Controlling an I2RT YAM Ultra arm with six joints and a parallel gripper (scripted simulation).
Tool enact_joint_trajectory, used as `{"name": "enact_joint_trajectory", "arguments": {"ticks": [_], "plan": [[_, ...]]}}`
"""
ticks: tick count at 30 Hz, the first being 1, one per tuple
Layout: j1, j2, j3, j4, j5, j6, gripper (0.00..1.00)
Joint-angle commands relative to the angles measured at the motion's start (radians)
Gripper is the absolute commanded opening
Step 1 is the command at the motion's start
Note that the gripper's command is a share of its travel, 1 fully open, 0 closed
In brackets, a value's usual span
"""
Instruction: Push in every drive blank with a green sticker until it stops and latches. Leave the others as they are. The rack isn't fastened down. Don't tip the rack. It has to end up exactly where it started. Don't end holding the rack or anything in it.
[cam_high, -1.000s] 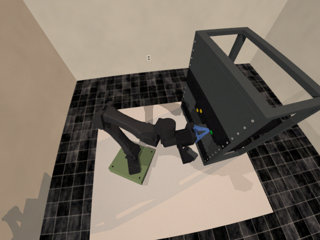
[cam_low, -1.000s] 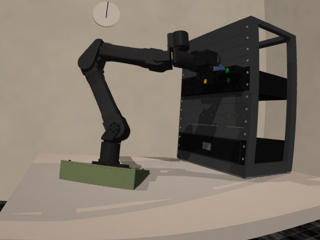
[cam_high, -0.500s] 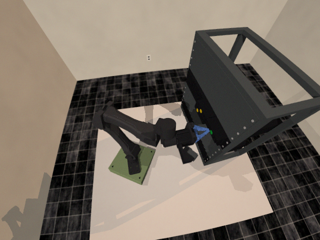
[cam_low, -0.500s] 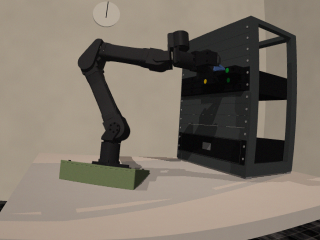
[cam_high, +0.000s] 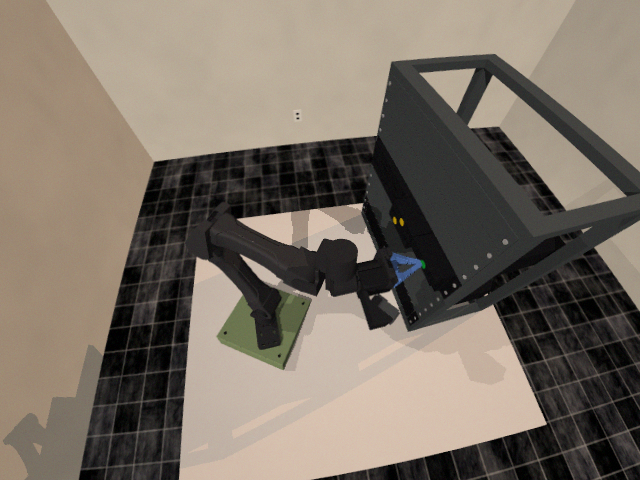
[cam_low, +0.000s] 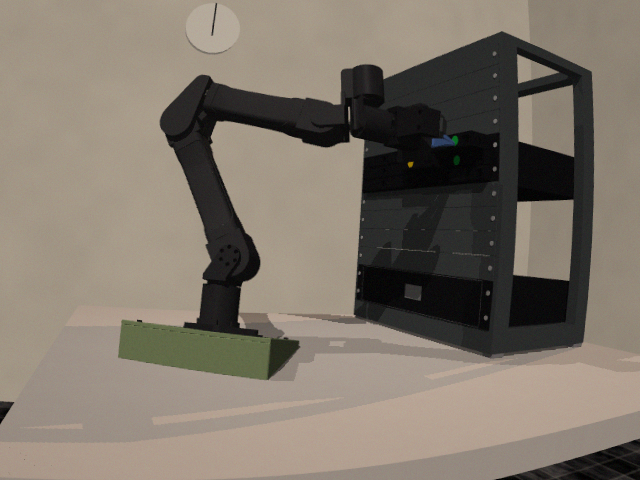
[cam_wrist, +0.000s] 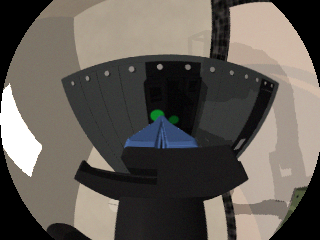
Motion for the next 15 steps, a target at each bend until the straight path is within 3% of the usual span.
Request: {"name": "enact_joint_trajectory", "arguments": {"ticks": [1,15], "plan": [[0.014,0.001,0.041,0.026,0.019,-0.014,0.0],[0.016,0.015,0.044,0.025,0.021,-0.015,0.0]]}}
